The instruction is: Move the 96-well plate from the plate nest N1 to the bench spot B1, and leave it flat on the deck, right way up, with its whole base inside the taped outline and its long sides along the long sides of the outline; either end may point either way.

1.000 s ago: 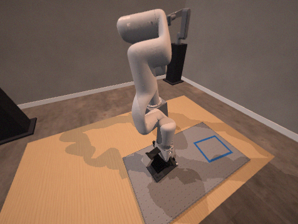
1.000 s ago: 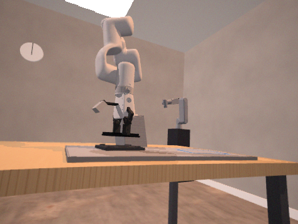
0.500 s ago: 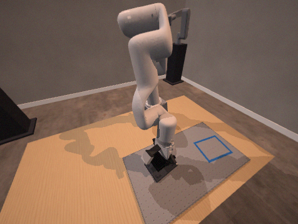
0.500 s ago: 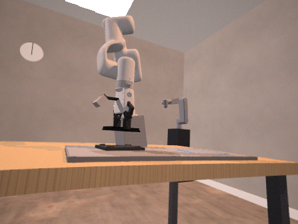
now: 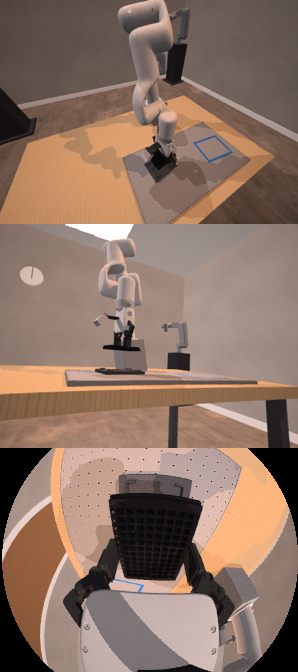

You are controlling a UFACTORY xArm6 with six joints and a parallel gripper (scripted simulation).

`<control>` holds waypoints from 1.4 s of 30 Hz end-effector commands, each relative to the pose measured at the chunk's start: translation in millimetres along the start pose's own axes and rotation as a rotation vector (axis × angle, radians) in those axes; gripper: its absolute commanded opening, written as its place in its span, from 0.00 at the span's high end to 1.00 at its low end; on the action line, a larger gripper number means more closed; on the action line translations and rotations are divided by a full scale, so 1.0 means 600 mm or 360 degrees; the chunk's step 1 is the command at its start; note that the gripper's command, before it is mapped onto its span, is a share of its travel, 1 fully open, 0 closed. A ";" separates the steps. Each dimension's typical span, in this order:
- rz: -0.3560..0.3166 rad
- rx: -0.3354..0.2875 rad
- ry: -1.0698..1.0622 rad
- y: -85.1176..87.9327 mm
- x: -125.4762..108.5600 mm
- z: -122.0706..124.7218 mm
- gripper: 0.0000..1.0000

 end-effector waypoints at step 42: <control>-0.0001 0.0004 -0.0441 -0.002 -0.161 -0.060 1.00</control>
Point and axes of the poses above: the point where the finger pads meet when closed, its own y axis back along the fingers, its own z axis across the jaws, x = y × z, the point moved 8 cm from there along y, back along the fingers, and after that the axes turned 2 degrees about y, right-handed, at the moved point
